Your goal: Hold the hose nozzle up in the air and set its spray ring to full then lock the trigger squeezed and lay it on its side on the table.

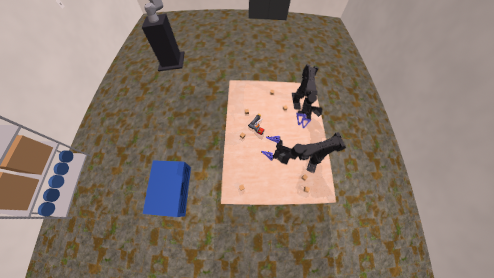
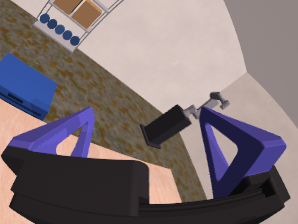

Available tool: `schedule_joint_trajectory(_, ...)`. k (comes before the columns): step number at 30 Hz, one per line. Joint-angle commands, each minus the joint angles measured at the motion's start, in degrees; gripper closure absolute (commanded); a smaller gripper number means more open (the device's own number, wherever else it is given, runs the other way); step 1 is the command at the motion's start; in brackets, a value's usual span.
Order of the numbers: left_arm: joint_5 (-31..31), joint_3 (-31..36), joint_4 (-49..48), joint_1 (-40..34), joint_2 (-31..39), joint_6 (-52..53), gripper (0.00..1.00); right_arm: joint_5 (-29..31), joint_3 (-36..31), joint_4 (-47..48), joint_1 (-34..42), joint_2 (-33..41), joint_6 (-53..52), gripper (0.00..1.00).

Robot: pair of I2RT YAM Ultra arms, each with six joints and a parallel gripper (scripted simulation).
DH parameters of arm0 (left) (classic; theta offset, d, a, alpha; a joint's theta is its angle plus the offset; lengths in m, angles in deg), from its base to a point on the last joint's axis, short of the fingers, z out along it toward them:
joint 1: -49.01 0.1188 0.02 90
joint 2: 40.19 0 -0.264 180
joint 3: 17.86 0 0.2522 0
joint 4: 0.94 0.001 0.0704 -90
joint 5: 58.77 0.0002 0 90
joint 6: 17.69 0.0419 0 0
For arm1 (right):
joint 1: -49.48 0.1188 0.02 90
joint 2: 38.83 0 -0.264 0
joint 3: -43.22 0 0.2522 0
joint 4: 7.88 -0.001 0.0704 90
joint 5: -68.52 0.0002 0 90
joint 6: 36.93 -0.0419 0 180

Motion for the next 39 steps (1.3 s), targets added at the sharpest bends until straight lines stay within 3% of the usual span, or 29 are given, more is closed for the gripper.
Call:
schedule_joint_trajectory(1, -2.0, -0.2, 0.8, -1.9, 2.6, 3.4, 0.00, -0.3, -1.4, 2.1, -3.0, 2.5, -3.5, 0.00)
schedule_joint_trajectory(39, -14.9, 3.2, 7.2, -17.3, 11.2, 24.4, 0.00, -1.9, -12.7, 12.7, -33.7, 14.1, -27.1, 0.00)
